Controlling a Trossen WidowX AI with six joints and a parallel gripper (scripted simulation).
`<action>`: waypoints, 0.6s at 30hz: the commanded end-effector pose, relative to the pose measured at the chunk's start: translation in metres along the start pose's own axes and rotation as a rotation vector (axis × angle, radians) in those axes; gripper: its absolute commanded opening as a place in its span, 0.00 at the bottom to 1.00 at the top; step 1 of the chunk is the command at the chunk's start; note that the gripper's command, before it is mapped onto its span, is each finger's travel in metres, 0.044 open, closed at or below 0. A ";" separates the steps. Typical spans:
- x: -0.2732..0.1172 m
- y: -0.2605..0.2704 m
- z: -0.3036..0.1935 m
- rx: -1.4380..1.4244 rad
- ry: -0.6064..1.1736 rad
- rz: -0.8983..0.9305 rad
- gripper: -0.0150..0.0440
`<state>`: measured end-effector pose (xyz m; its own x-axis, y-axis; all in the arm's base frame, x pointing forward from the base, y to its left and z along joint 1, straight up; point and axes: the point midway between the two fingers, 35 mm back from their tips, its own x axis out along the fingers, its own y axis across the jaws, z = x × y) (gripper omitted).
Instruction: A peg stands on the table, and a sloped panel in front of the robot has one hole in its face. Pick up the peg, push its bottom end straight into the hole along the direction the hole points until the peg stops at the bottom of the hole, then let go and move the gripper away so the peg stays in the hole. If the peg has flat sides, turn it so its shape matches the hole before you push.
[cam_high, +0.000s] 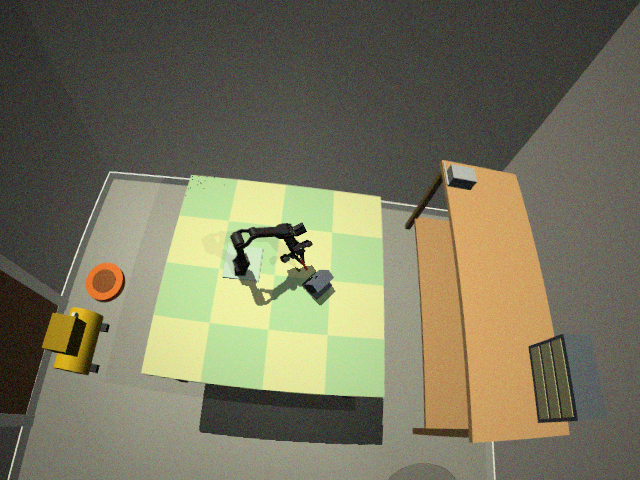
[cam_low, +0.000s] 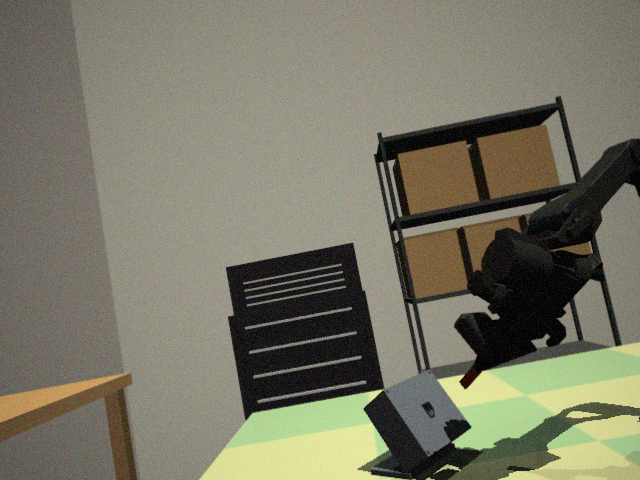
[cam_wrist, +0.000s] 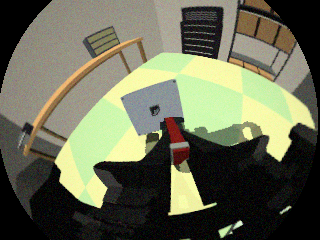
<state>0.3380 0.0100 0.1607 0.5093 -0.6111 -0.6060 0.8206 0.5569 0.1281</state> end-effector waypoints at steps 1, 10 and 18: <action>-0.002 0.001 -0.003 -0.032 -0.017 0.009 0.25; -0.005 0.004 -0.005 -0.073 -0.044 0.028 0.25; 0.003 0.008 -0.005 -0.093 -0.056 0.039 0.25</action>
<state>0.3437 0.0175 0.1597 0.5573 -0.6125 -0.5606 0.7760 0.6244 0.0891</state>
